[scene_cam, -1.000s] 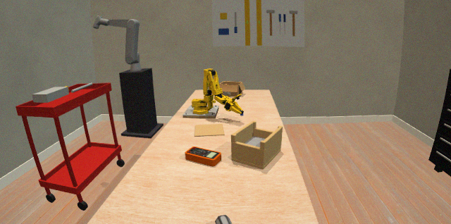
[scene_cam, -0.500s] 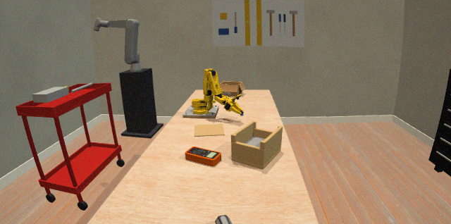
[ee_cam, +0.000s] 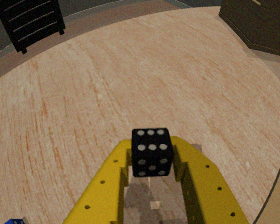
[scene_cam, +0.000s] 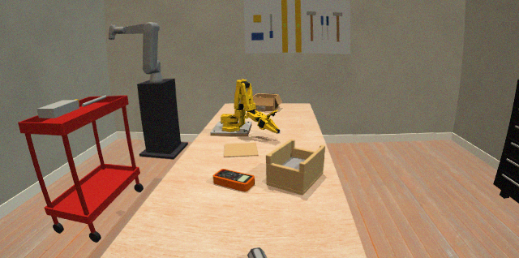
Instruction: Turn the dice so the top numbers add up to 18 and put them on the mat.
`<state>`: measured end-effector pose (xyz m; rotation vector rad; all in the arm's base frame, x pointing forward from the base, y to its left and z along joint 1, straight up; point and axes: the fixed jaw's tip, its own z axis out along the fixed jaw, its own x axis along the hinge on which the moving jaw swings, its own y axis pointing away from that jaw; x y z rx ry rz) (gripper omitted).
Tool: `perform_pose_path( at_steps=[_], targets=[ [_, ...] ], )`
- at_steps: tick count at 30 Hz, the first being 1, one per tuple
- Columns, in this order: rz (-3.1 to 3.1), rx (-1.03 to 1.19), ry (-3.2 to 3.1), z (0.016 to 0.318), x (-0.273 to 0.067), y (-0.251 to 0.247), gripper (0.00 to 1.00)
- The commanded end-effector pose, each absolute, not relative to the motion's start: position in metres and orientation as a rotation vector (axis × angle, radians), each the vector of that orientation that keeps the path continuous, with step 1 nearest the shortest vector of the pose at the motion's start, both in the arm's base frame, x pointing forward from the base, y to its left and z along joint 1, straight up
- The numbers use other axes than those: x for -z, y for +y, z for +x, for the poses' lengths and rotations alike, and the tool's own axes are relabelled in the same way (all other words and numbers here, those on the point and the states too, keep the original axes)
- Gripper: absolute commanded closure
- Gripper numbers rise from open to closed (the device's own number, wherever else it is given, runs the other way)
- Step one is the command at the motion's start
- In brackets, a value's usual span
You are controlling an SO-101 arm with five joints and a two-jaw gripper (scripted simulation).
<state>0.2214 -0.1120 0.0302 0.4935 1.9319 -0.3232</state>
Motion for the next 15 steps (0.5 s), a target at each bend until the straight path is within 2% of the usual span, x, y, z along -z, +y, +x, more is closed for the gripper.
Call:
perform_pose_path(
  at_steps=[1,15],
  targets=[
    [0.492,0.333,1.935,0.2201,-0.0279,-0.1132,1.00],
    [0.492,0.333,1.935,0.2199,-0.0232,-0.1131,1.00]
  ],
)
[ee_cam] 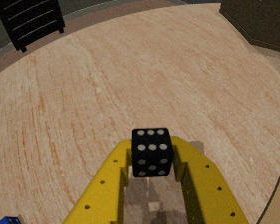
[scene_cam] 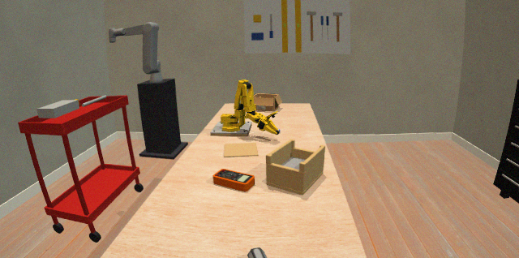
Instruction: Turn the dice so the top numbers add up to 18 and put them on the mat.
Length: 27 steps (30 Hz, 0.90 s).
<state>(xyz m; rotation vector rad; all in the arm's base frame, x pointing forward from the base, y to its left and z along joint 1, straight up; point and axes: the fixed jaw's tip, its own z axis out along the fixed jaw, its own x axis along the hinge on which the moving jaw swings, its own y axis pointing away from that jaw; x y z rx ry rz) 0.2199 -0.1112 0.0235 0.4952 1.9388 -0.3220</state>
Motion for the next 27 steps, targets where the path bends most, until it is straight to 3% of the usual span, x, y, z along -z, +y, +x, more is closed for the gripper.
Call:
perform_pose_path(
  at_steps=[1,27],
  targets=[
    [0.492,0.333,1.935,0.220,-0.023,-0.113,1.00],
    [0.492,0.333,1.935,0.220,-0.012,-0.113,1.00]
  ],
)
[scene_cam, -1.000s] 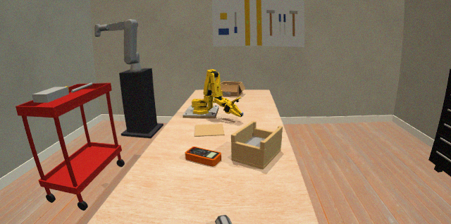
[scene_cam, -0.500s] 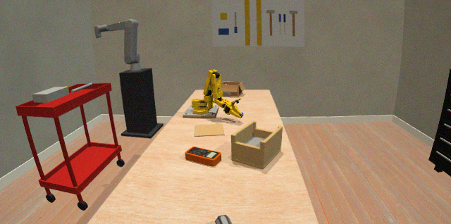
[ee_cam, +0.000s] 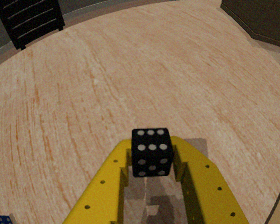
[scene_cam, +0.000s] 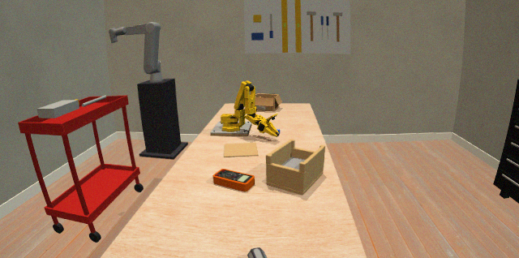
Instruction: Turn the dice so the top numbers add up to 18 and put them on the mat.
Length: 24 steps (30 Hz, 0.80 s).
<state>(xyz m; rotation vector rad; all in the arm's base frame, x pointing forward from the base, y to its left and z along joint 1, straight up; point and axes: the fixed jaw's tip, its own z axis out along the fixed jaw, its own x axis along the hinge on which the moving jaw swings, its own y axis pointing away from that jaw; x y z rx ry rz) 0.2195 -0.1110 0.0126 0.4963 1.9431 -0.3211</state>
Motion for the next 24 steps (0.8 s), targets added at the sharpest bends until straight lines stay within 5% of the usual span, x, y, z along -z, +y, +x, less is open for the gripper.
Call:
perform_pose_path(
  at_steps=[1,24],
  targets=[
    [0.492,0.333,1.935,0.2197,-0.0117,-0.1130,1.00],
    [0.492,0.333,1.935,0.2196,-0.0055,-0.1129,1.00]
  ],
)
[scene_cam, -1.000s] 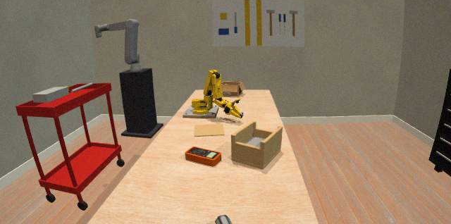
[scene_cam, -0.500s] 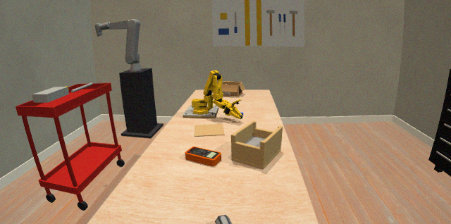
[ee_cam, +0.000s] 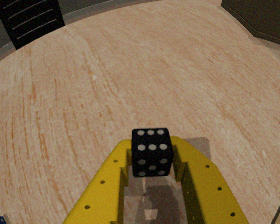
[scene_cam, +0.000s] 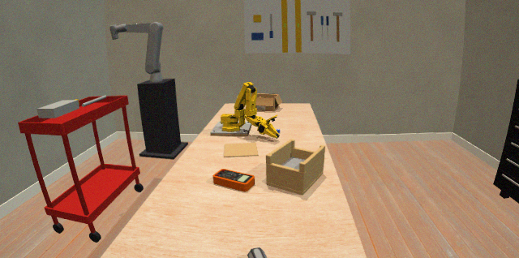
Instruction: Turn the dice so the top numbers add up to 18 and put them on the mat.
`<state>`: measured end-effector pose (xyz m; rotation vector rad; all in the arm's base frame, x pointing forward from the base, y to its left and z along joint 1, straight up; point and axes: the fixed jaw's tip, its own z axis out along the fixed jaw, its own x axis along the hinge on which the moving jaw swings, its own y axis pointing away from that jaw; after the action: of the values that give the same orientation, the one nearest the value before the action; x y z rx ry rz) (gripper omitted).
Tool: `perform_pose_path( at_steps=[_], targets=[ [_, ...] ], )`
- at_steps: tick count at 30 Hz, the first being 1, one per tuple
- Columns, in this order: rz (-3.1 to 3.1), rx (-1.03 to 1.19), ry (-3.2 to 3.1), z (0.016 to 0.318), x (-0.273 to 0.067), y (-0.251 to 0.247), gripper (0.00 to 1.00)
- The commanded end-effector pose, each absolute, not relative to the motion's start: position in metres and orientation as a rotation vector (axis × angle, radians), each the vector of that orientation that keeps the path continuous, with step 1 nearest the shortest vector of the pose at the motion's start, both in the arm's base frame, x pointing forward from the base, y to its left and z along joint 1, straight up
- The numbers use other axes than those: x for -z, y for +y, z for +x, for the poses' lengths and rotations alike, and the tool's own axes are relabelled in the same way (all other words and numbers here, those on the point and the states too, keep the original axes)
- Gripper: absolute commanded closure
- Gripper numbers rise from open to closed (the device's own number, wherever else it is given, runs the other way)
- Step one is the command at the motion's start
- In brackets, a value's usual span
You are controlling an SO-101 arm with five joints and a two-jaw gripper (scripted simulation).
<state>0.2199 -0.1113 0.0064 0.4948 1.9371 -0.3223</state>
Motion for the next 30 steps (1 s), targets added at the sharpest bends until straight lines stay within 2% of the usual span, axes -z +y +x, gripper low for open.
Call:
perform_pose_path(
  at_steps=[1,30],
  targets=[
    [0.492,0.333,1.935,0.220,-0.005,-0.113,1.00],
    [0.492,0.333,1.935,0.219,0.006,-0.113,1.00]
  ],
)
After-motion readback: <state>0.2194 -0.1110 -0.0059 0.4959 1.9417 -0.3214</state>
